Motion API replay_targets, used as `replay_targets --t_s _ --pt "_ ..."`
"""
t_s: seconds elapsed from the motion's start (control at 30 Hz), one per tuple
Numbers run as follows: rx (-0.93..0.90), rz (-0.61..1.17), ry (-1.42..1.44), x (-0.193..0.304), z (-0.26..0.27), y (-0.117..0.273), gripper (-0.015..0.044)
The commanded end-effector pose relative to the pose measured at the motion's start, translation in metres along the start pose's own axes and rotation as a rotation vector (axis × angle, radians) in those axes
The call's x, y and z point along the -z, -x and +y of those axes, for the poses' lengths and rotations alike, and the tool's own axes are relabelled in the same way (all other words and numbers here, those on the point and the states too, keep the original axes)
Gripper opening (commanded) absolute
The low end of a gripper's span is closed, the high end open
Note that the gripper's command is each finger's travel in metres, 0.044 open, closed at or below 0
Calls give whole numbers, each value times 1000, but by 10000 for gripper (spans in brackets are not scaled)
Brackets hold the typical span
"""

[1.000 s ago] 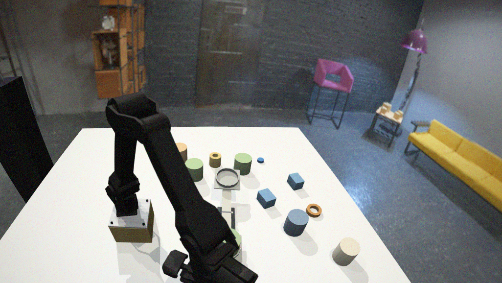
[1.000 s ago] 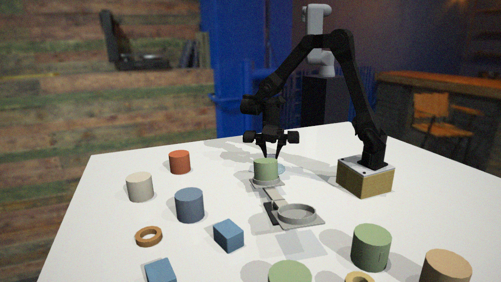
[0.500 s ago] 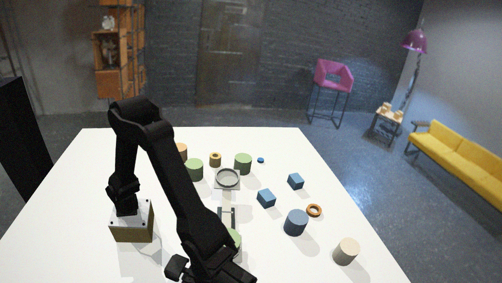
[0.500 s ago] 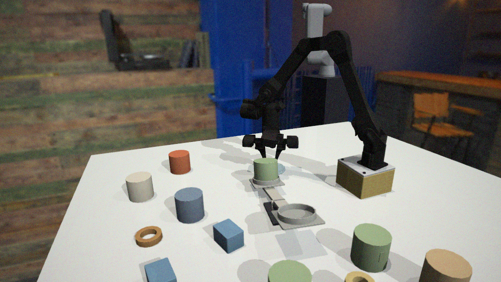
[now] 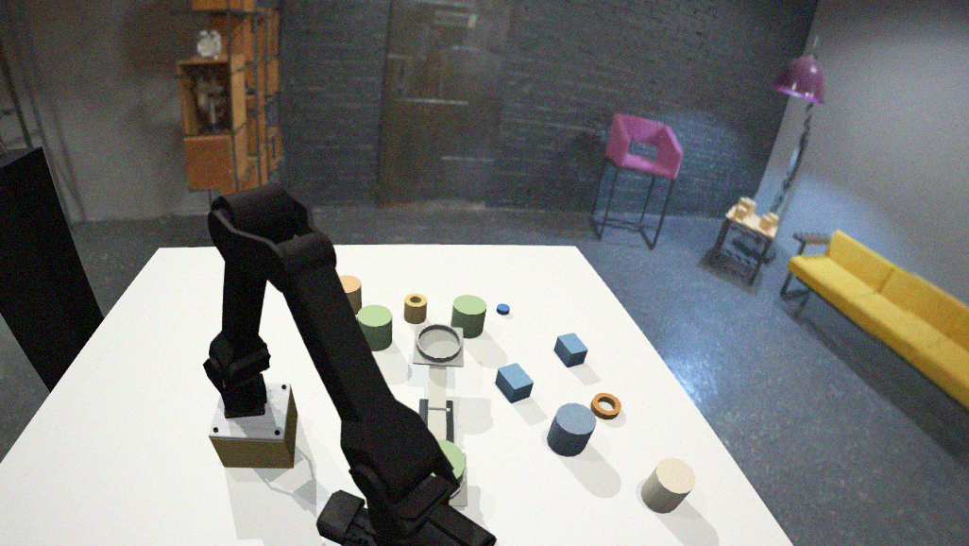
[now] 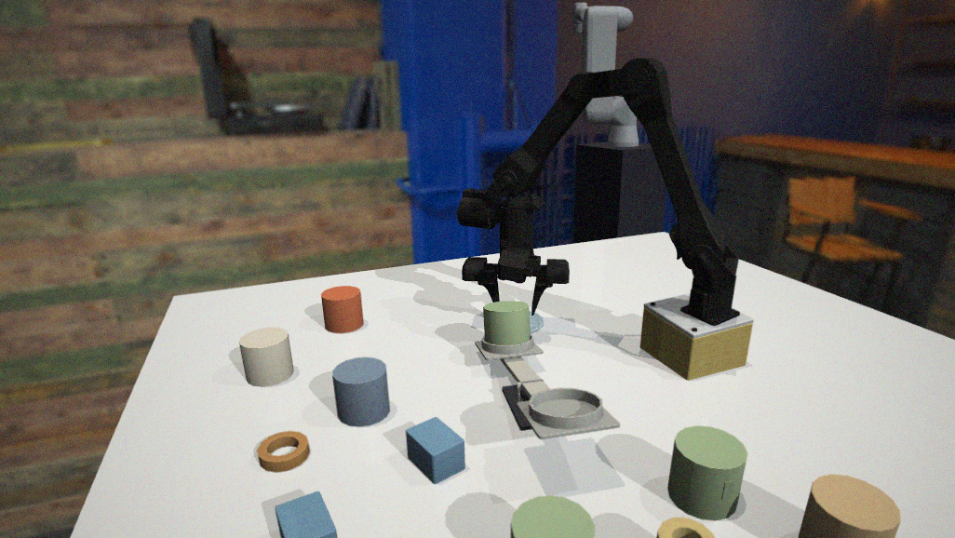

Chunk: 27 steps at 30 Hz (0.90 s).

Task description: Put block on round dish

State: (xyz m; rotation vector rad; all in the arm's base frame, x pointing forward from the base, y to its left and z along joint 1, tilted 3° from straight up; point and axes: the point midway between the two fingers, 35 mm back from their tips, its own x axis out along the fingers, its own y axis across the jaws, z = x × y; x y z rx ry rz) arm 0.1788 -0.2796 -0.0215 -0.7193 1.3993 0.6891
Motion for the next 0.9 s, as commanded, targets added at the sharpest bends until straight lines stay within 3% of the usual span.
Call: replay_targets --t_s 0.0,0.07,0.17,0.33,0.47,0.87 --pt "1 0 0 0 0 0 394" --pt "0 -1 1 0 -1 13 440" --pt "-2 -3 2 -1 1 54 440" --pt "-1 -3 2 -1 1 59 440" --pt "4 1 -3 -2 3 98 440" --pt "4 2 -3 -2 3 101 440"
